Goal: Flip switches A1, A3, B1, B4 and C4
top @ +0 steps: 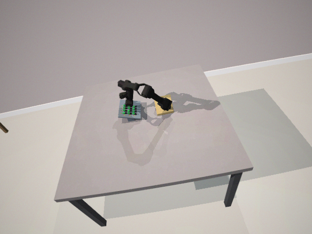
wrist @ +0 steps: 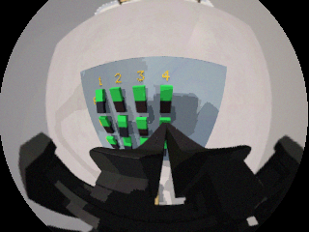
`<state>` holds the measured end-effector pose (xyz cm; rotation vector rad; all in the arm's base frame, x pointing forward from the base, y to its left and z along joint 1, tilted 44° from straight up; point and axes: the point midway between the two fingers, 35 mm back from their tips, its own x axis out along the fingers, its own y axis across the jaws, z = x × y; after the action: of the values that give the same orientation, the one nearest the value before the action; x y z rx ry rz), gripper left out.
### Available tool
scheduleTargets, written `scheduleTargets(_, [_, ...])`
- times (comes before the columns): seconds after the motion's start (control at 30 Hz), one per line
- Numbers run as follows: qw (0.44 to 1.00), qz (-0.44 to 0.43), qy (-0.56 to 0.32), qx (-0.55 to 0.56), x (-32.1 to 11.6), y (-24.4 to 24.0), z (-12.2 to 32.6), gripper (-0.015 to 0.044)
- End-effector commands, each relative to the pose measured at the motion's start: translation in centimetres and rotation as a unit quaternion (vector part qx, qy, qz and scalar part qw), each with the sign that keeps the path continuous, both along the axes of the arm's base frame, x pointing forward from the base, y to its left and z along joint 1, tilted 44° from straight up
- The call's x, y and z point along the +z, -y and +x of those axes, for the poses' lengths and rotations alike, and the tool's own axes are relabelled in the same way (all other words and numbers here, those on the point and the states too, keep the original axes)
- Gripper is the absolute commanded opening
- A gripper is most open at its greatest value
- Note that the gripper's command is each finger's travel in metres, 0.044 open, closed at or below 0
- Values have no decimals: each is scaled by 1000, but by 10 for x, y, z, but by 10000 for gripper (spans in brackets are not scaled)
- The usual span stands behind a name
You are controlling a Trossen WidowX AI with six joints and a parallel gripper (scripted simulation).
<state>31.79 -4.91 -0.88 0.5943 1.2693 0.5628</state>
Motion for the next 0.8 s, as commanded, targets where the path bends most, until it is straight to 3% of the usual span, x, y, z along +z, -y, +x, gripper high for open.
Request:
scheduleTargets(0.0, [1000, 2, 0, -2, 0, -1, 0, 0])
scheduleTargets(0.77, [1000, 2, 0, -2, -2, -3, 1, 0])
